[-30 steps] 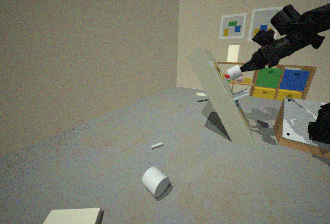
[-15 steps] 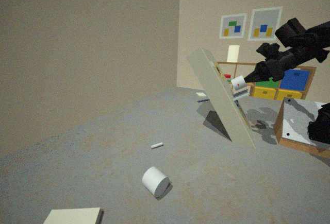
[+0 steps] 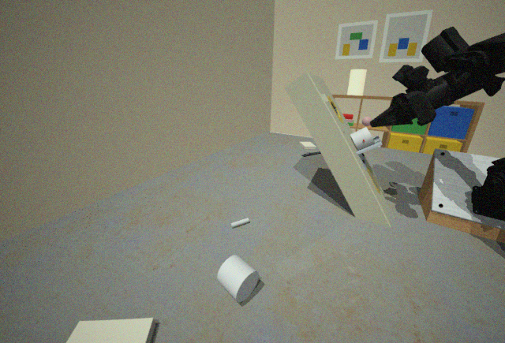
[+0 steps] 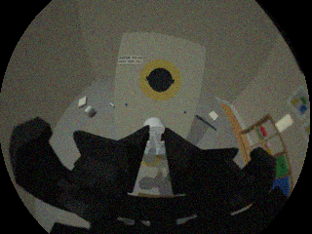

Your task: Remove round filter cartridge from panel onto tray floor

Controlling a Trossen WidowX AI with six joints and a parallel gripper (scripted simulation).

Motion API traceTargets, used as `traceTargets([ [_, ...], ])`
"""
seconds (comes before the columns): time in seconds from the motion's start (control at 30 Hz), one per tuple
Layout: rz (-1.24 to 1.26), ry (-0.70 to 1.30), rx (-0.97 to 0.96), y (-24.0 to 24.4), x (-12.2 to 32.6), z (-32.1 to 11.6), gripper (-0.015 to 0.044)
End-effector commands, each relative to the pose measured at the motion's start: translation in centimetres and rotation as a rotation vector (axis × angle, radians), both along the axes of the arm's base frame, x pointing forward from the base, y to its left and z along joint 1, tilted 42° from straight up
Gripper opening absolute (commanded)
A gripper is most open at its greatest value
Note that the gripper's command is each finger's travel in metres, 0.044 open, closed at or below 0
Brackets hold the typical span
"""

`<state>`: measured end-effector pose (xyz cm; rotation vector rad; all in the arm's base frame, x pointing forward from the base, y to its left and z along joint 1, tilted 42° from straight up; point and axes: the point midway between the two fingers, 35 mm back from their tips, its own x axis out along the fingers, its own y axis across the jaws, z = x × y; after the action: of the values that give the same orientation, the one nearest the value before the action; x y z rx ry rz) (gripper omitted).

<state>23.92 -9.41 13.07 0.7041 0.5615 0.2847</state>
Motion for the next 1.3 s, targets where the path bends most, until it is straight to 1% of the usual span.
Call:
traceTargets([
  [0.0,0.004,-0.007,-0.001,-0.7,0.6,0.9,0.0107],
  [0.17,0.004,-0.008,-0.001,-3.6,3.2,4.6,0.0107],
  [0.3,0.004,-0.008,-0.001,-4.0,3.5,5.1,0.0107],
  [0.37,0.004,-0.008,-0.003,-4.5,3.5,5.5,0.0160],
  [0.6,0.004,-0.015,-0.017,-8.6,3.1,10.1,0.0344],
  [0.7,0.003,-0.016,-0.018,-9.0,3.0,10.5,0.0422],
  [0.77,0.021,0.010,-0.021,-8.4,2.9,9.7,0.0370],
  [0.83,0.077,0.085,-0.030,-6.7,2.4,7.3,0.0317],
  [0.87,0.113,0.127,-0.035,-5.8,2.1,6.1,0.0305],
  [0.97,0.238,0.249,-0.049,-2.6,0.4,2.6,0.0305],
  [1.03,0.298,0.297,-0.054,-1.3,-0.5,1.3,0.0305],
  [1.27,0.306,0.303,-0.055,-1.0,-0.5,0.9,0.0305],
])
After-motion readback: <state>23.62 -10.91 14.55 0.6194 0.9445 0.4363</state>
